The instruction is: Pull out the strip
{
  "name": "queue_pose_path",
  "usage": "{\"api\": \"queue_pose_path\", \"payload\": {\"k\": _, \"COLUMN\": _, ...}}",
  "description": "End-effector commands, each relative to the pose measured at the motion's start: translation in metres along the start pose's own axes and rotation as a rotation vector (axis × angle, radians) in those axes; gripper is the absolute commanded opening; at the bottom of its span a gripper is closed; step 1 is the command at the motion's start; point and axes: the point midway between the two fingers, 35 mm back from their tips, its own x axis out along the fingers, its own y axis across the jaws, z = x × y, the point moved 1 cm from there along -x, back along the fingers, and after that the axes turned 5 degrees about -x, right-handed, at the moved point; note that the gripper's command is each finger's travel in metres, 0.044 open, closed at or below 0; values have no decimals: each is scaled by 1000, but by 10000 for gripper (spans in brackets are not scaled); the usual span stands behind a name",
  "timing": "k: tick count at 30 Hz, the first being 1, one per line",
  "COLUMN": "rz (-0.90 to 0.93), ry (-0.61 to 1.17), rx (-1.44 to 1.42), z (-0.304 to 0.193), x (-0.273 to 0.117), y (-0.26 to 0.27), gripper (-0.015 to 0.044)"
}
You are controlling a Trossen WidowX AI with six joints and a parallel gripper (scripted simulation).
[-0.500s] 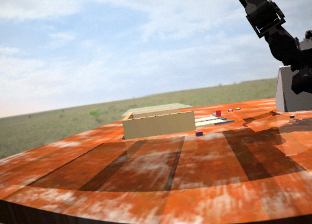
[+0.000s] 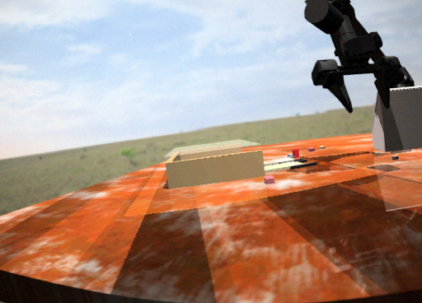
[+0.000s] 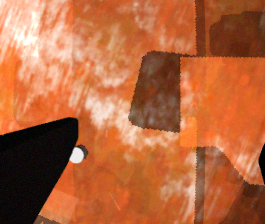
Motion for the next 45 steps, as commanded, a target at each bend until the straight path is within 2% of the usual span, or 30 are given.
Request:
{"api": "queue_pose_path", "payload": {"k": 1, "rz": -242, "ry": -29, "rx": 240, "z": -28, "x": -24, "y": -27, "gripper": 400}}
{"api": "queue_pose_path", "payload": {"k": 8, "rz": -714, "ry": -166, "rx": 795, "z": -98, "x": -90, "y": -62, "gripper": 400}}
{"api": "queue_pose_path", "payload": {"k": 14, "rz": -1067, "ry": -335, "rx": 1317, "z": -173, "x": -141, "y": -52, "gripper": 400}}
{"api": "queue_pose_path", "payload": {"k": 29, "rz": -1105, "ry": -358, "rx": 1379, "z": -182, "x": -146, "y": -48, "gripper": 400}}
{"api": "queue_pose_path", "payload": {"k": 32, "rz": -1053, "ry": -322, "rx": 1378, "z": -178, "x": -141, "y": -58, "gripper": 321}}
{"api": "queue_pose_path", "payload": {"k": 44, "rz": -589, "ry": 12, "rx": 1415, "z": -160, "x": -78, "y": -117, "gripper": 6}}
{"api": "queue_pose_path", "payload": {"k": 45, "rz": -549, "ry": 43, "rx": 1420, "z": -160, "x": -72, "y": -119, "gripper": 0}}
